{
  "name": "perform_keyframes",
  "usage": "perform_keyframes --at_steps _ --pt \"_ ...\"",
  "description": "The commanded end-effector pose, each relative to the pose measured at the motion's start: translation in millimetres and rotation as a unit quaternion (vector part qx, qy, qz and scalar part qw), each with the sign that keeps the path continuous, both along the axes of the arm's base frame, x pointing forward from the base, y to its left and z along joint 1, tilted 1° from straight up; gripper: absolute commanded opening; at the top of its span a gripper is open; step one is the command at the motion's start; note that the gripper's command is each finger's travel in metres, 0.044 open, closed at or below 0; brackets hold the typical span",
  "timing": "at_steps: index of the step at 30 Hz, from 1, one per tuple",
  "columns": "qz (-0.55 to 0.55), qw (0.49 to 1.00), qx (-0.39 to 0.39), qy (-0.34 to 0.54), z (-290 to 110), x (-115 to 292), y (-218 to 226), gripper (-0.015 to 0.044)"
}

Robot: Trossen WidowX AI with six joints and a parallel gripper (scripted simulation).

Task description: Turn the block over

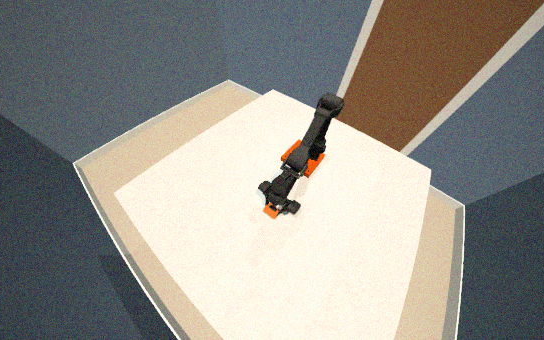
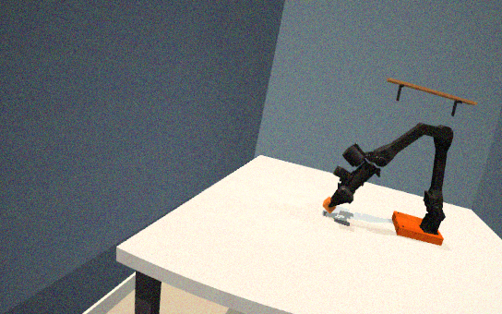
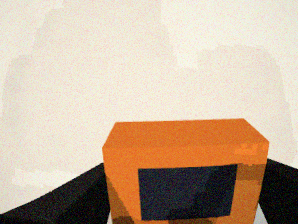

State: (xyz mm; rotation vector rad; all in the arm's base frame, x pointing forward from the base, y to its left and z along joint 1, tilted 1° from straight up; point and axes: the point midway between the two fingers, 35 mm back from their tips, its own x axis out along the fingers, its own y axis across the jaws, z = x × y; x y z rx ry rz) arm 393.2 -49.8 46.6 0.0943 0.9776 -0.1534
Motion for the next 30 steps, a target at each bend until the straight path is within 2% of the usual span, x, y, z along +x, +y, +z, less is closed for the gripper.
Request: perform_keyframes --at_steps 1,15,30 --pt "-0.003 1.000 -0.005 -0.019 -8 1 -1 0.0000" --pt "-0.003 0.992 -0.025 -0.125 -31 11 -2 0.0000" --pt "-0.005 0.971 -0.044 -0.237 -35 0 0 0.0000"
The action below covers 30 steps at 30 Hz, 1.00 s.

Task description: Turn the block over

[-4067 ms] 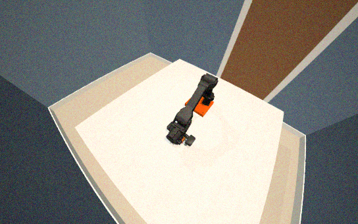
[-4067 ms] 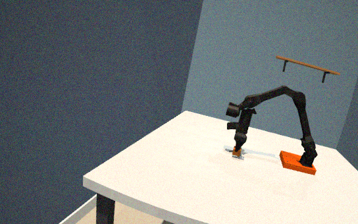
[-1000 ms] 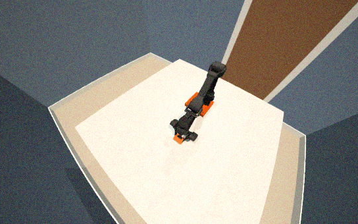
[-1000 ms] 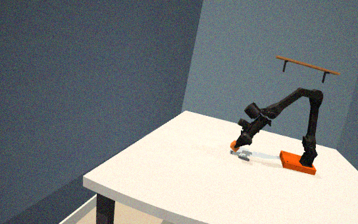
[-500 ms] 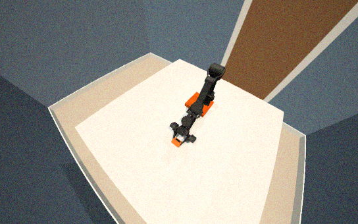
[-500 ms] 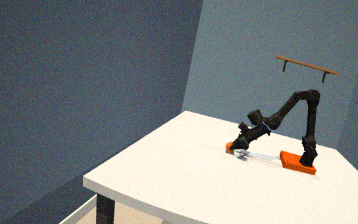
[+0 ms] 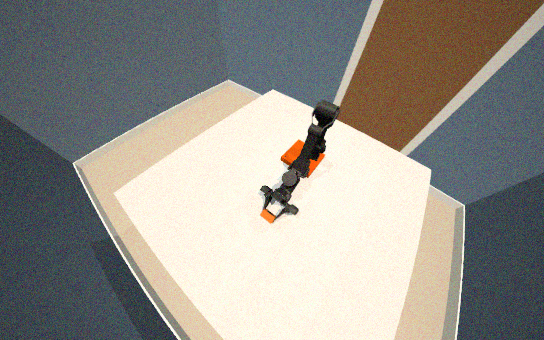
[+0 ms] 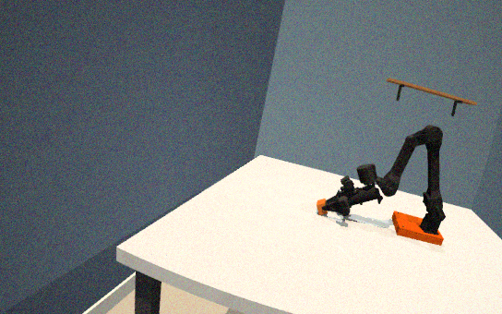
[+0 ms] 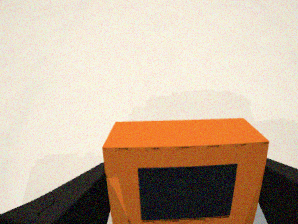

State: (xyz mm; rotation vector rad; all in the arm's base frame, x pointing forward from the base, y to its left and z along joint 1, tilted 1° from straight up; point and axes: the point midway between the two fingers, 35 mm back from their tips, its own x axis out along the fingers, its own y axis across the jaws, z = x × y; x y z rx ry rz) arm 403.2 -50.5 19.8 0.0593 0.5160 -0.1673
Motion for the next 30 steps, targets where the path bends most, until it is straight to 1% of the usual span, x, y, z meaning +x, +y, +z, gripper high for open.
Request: perform_keyframes --at_steps 1,10,23,30 --pt "-0.002 1.000 -0.007 -0.018 -7.2 -11.6 0.4 0.0000" --pt "-0.003 0.998 -0.014 -0.061 -1.8 -17.9 1.1 0.0000" --pt "-0.003 0.998 -0.015 -0.062 -1.5 -18.0 1.1 0.0000" --pt "-0.003 0.998 -0.015 -0.062 -1.5 -18.0 1.1 0.0184"
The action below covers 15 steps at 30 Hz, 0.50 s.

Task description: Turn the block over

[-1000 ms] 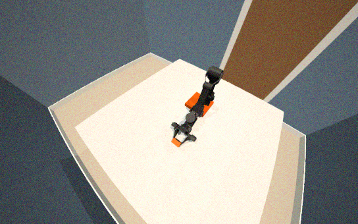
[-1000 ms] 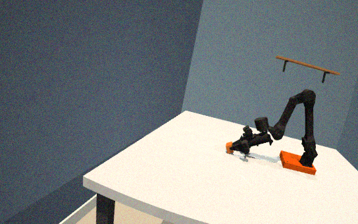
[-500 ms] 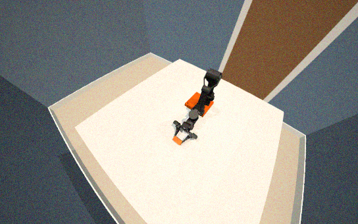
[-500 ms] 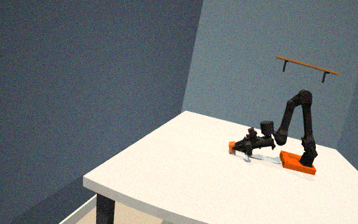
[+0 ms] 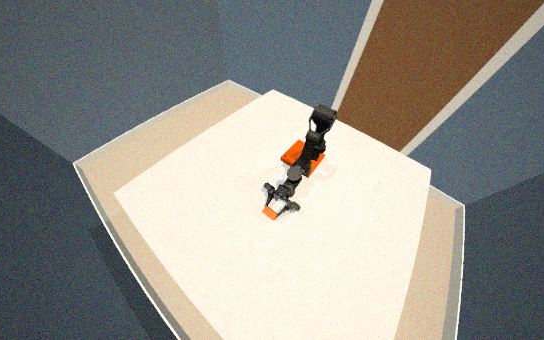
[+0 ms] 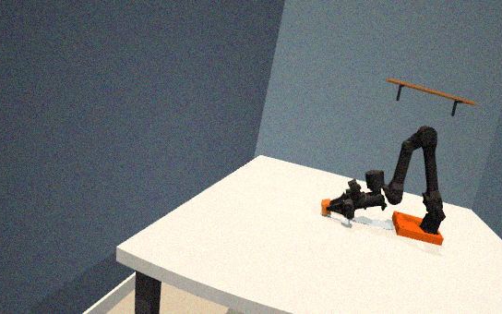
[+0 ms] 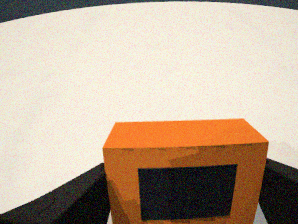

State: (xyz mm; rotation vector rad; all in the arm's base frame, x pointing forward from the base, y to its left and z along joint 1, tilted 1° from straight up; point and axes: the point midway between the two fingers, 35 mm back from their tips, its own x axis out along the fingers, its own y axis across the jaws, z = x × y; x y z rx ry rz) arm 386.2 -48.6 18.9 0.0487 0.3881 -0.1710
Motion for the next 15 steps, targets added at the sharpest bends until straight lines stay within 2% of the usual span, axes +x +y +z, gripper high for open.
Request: perform_keyframes --at_steps 1,10,15 --pt "-0.002 1.000 -0.003 0.001 -0.7 -1.0 -0.8 0.0210" --pt "-0.002 1.000 -0.003 0.001 -0.7 -1.0 -0.8 0.0440" --pt "-0.002 1.000 -0.003 0.001 -0.7 -1.0 -0.8 0.0440"
